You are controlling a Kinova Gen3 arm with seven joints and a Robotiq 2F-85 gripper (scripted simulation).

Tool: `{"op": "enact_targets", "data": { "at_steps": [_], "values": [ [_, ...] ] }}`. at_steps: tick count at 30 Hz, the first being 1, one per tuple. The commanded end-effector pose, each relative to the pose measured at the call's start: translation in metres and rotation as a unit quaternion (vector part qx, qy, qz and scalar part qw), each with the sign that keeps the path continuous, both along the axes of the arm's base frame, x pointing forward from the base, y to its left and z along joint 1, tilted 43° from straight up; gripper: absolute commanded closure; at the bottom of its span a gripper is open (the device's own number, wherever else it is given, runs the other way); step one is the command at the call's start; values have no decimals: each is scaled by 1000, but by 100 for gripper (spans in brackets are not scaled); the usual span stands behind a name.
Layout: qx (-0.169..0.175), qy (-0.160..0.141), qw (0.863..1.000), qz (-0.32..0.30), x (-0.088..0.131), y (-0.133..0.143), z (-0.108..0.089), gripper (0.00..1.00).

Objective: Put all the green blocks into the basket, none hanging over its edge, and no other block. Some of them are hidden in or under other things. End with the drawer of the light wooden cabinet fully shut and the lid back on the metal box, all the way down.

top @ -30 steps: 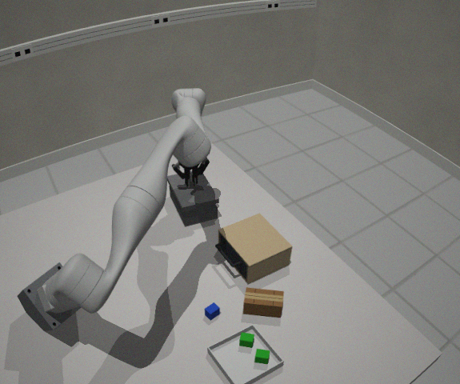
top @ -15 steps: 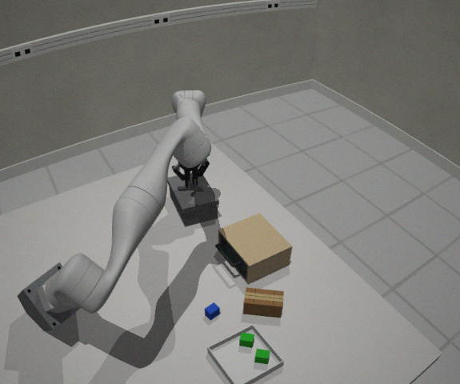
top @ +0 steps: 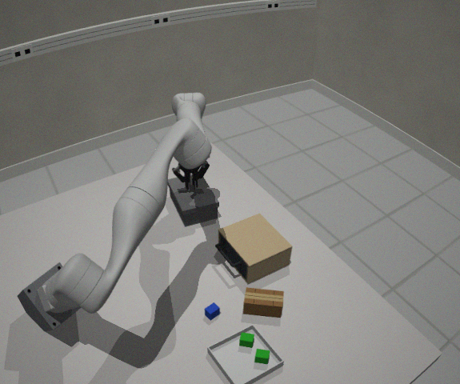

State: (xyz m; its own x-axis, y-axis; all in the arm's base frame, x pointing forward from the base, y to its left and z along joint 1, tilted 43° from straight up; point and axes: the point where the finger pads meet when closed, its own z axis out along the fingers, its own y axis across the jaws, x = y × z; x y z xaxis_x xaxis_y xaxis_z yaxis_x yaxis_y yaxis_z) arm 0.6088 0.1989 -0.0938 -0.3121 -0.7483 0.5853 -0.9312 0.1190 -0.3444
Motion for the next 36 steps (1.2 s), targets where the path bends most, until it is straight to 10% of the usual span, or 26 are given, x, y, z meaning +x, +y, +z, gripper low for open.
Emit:
{"op": "enact_targets", "data": {
  "at_steps": [1,36],
  "values": [
    [-1,-4,1000,1,2,-2,-1,90],
    [-1,-4,1000,1,6,-13,-13,90]
  ]
}}
